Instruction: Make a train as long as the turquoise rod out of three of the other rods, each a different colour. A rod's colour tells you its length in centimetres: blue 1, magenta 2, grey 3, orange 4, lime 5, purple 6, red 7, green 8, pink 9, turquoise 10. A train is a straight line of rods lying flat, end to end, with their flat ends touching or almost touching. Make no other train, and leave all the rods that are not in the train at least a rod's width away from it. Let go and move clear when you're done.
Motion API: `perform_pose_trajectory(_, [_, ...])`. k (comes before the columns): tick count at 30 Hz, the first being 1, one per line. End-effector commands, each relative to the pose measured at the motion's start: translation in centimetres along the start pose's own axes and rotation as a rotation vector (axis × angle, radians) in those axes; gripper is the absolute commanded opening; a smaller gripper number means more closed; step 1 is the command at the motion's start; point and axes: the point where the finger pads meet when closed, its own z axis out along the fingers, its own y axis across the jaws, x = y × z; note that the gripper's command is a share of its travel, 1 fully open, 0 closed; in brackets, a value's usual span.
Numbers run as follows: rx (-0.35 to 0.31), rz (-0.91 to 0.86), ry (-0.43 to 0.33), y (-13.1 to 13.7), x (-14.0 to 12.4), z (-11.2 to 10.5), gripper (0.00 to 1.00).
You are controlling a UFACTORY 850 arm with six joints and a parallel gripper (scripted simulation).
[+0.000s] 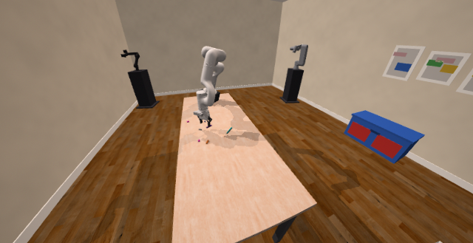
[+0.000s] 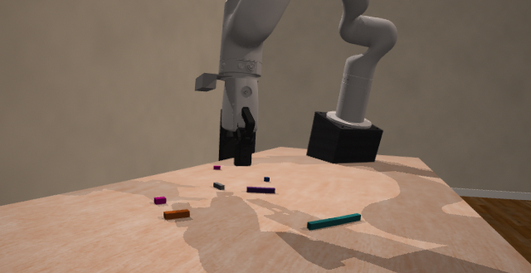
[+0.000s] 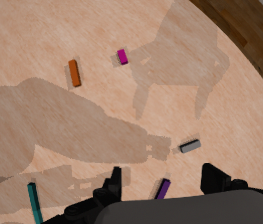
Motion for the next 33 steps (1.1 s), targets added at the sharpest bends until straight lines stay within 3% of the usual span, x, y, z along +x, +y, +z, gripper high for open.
perform_pose_trajectory(1, [0.001, 0.000, 0.002, -0.06, 0.10, -0.10, 1.00])
perform_pose_trajectory(19, [0.001, -0.030, 0.002, -0.06, 0.10, -0.10, 1.00])
perform_pose_trajectory(33, [0.000, -0.419, 0.002, -0.11, 0.14, -0.11, 1.00])
